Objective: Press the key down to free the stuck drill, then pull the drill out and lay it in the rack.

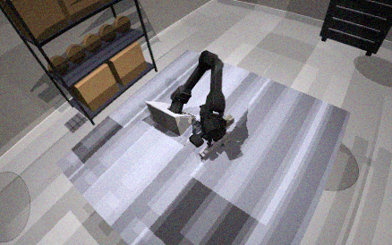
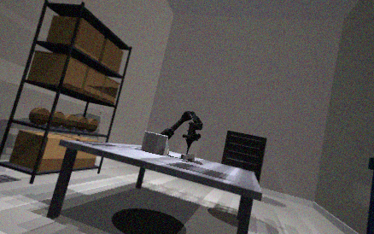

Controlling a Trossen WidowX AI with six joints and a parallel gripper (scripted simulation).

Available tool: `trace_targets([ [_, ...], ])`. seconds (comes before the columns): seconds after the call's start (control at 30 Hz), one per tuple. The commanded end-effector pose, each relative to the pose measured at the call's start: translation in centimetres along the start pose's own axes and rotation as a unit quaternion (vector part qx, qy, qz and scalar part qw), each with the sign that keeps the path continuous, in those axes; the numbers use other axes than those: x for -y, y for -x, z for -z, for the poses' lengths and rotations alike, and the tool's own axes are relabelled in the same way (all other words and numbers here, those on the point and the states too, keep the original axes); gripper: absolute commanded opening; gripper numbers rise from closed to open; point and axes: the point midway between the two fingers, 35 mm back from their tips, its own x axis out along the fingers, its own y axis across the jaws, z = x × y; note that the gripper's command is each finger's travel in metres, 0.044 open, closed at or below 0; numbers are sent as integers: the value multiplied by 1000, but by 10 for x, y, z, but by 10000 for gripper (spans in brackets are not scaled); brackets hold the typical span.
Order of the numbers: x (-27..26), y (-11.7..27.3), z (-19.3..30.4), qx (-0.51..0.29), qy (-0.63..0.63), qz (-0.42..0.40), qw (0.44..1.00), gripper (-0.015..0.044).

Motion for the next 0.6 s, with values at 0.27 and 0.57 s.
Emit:
trace_targets([
  [0.27, -5, -18, 7, -20, -2, -9, 1000, 0],
  [0.57, -6, -22, 8, -20, -2, -9, 1000, 0],
])
